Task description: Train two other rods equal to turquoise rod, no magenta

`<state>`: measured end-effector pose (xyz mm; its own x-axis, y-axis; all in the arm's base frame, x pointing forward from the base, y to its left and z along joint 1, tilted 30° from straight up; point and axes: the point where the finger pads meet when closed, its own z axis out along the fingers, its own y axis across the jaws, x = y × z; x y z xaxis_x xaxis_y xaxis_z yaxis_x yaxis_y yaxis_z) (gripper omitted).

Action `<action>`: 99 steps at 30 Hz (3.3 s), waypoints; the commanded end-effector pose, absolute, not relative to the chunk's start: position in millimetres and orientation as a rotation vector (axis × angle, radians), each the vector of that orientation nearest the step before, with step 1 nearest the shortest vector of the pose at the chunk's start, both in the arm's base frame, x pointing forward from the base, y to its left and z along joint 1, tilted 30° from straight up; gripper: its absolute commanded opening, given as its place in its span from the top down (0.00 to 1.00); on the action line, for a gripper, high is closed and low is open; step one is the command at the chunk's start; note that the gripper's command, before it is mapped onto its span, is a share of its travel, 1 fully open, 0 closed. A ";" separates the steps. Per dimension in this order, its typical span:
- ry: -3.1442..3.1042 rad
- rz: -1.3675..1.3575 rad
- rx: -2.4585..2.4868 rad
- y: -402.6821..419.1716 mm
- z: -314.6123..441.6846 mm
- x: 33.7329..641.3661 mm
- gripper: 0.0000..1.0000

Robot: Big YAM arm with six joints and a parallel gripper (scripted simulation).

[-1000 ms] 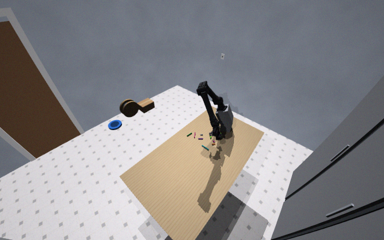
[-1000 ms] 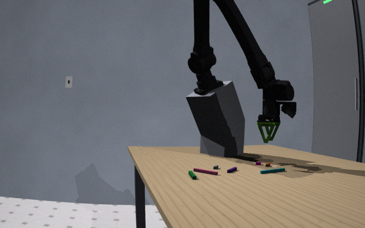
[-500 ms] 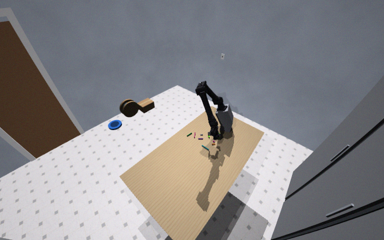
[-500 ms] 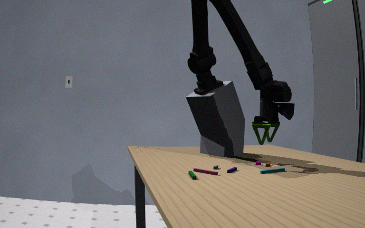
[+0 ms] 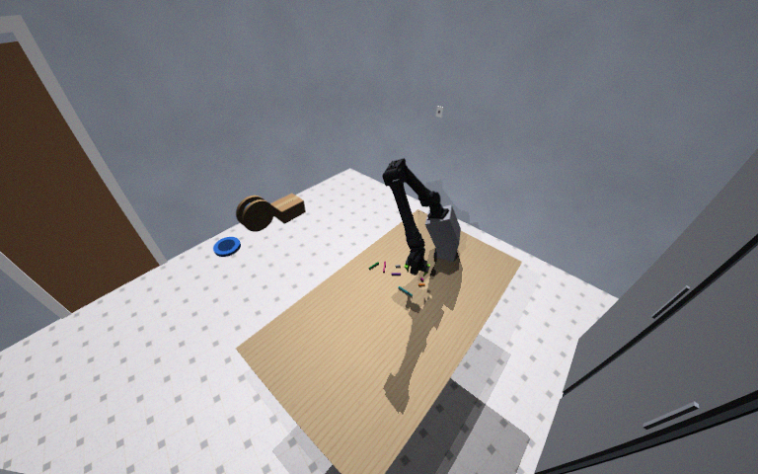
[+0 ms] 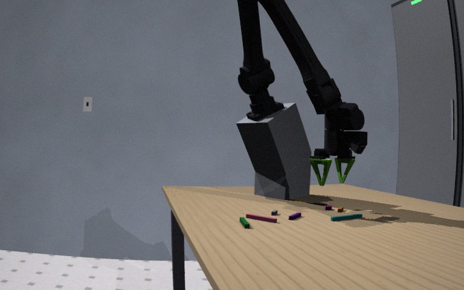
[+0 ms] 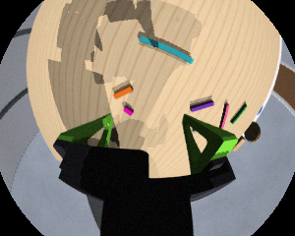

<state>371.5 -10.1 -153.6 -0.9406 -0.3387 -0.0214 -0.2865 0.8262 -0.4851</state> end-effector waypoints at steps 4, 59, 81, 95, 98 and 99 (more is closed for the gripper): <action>2.867 -0.703 -0.240 -20.7 -139.4 384.2 0.00; 2.534 -0.507 0.971 -113.5 -102.2 394.6 0.00; 2.437 -0.467 1.146 -124.5 -96.9 395.2 0.78; 2.439 -0.468 1.142 -124.5 -96.8 395.3 0.78; 2.439 -0.468 1.142 -124.5 -96.8 395.3 0.78; 2.439 -0.468 1.142 -124.5 -96.8 395.3 0.78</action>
<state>387.8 -127.6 -105.6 -0.5976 0.6481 -0.4722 0.7793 0.6080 -0.1517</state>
